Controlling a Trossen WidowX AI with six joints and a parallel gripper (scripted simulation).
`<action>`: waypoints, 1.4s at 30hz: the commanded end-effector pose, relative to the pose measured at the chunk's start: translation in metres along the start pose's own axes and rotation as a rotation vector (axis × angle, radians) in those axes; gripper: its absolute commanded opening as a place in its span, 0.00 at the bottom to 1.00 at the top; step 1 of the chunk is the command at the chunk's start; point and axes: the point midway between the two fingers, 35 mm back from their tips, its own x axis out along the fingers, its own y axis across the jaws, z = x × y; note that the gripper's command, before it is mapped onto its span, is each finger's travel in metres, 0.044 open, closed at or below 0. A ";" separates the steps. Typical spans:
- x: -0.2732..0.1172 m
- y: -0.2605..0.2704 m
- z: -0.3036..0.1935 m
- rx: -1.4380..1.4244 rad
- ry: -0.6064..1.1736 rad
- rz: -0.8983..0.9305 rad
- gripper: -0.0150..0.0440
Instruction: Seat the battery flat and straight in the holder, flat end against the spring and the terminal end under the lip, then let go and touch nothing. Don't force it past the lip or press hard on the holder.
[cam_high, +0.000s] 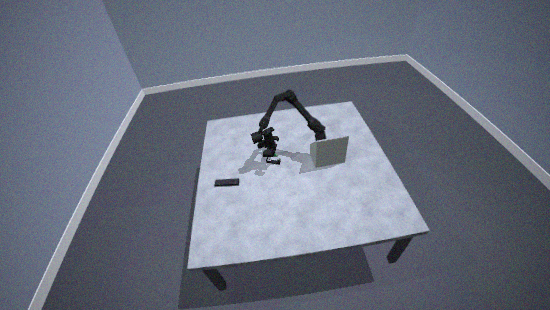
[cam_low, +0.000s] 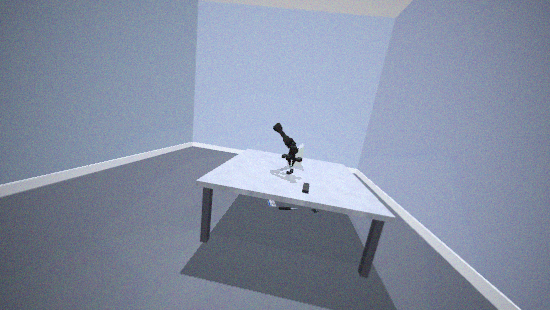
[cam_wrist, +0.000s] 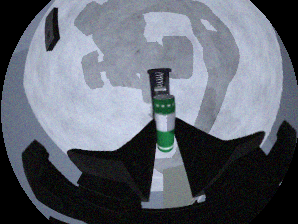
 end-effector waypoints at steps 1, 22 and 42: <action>0.016 0.001 -0.004 0.001 0.088 -0.003 0.36; 0.029 0.001 0.000 0.009 0.224 0.000 0.36; 0.036 0.000 0.006 0.012 0.348 0.001 0.36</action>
